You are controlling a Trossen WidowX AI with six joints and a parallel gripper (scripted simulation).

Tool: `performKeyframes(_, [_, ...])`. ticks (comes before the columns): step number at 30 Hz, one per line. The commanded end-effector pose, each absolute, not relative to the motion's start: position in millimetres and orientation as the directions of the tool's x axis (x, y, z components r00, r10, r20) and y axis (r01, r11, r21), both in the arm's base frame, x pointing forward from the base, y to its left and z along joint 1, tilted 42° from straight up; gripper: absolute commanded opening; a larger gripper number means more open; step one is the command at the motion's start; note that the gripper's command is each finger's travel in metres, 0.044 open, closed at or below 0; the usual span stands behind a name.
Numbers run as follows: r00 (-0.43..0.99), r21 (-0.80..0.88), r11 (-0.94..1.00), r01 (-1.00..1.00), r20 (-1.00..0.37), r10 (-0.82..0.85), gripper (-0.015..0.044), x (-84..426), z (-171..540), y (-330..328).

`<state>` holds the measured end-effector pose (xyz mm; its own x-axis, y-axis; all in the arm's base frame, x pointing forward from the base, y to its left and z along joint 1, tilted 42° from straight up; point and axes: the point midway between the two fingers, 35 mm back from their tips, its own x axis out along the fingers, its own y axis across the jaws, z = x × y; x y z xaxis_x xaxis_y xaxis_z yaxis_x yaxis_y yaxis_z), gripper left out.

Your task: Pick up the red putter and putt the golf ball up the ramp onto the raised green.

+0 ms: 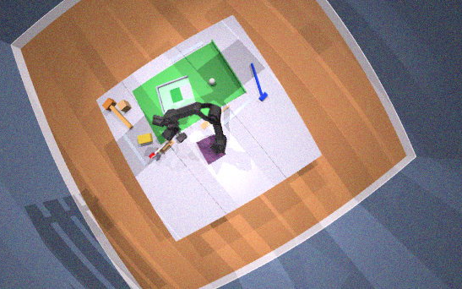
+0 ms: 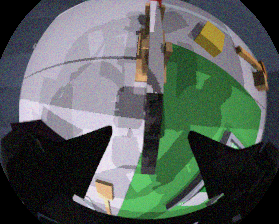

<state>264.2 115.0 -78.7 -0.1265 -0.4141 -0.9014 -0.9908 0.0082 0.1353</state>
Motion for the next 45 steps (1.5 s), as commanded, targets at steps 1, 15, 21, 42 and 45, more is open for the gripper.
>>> performKeyframes(1, [-0.130, 0.141, 0.005, -0.990, -0.898, -0.421, 0.0440, 261.9, -84.6, 108.3])
performKeyframes(15, [-0.130, 0.138, 0.010, -0.990, -0.900, -0.416, 0.0387, 261.6, -91.7, 103.2])
performKeyframes(21, [-0.130, 0.138, 0.010, -0.990, -0.900, -0.416, 0.0230, 261.6, -91.7, 103.2])
performKeyframes(42, [-0.129, 0.138, 0.010, -0.990, -0.901, -0.415, 0.0000, 267.2, -75.5, 119.3])
performKeyframes(45, [-0.129, 0.138, 0.010, -0.990, -0.901, -0.414, 0.0000, 270.1, -63.2, 130.6])
